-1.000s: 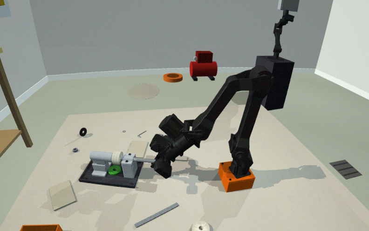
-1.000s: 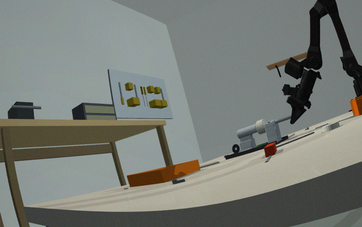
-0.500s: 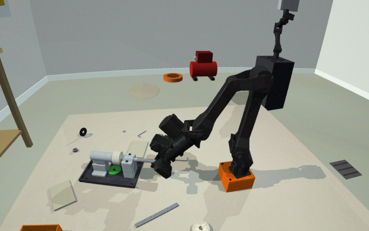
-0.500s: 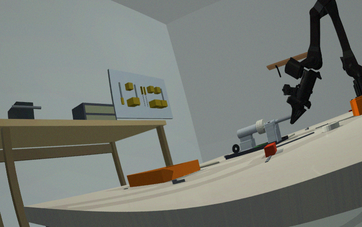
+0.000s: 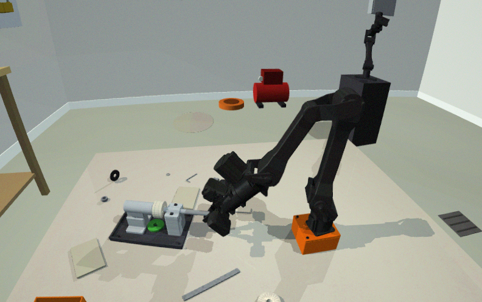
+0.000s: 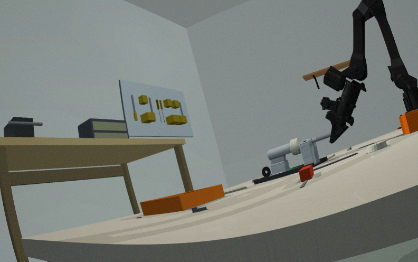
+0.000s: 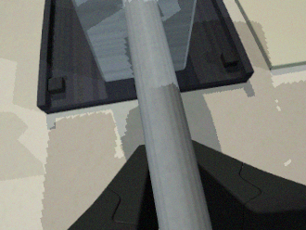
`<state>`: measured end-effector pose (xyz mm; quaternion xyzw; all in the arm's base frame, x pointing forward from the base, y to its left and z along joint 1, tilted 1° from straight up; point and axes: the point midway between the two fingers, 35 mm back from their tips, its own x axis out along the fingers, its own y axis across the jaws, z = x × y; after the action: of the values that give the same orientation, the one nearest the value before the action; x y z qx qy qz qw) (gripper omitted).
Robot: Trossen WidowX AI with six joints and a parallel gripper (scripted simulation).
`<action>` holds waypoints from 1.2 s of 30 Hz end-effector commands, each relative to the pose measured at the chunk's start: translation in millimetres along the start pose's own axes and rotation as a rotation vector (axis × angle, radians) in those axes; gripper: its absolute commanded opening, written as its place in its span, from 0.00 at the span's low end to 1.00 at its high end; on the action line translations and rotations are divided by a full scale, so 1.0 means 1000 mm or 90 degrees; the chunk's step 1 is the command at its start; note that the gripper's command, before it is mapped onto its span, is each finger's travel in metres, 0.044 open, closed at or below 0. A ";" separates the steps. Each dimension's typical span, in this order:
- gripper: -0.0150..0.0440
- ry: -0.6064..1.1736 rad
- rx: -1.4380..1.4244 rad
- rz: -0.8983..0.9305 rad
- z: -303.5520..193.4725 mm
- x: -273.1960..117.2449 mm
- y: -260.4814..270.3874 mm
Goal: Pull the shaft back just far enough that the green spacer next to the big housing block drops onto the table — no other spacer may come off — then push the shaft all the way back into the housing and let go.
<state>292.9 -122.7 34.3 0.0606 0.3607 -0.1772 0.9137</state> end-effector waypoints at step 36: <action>0.25 -0.004 -0.001 0.000 0.004 0.002 0.000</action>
<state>295.2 -123.6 34.3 0.0606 0.3605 -0.1771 0.9138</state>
